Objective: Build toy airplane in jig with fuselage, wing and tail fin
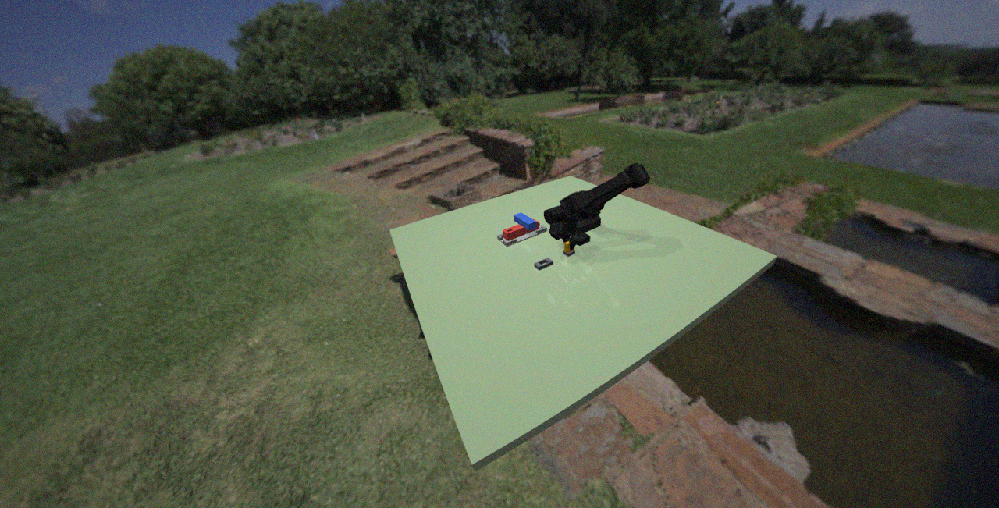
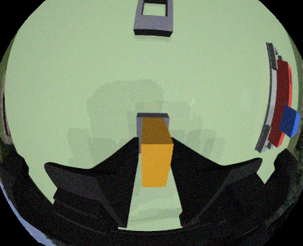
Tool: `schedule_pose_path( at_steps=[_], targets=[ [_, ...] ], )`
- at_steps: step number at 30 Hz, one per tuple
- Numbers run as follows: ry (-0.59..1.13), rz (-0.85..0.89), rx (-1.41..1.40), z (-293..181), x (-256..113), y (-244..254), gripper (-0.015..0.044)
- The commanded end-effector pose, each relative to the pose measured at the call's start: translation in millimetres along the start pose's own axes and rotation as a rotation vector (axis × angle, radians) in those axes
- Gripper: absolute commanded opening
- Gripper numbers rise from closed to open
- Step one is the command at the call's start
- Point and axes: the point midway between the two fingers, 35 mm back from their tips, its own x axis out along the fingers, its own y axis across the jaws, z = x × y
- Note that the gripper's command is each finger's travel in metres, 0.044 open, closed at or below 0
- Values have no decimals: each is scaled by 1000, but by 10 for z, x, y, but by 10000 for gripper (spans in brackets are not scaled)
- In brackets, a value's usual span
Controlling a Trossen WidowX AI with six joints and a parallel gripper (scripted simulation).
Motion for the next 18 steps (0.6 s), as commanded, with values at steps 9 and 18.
schedule_pose_path(
  at_steps=[9,18],
  targets=[
    [0,2,3,0,-2,4,0],
    [-9,-33,-8,42,-230,9,0]
  ],
)
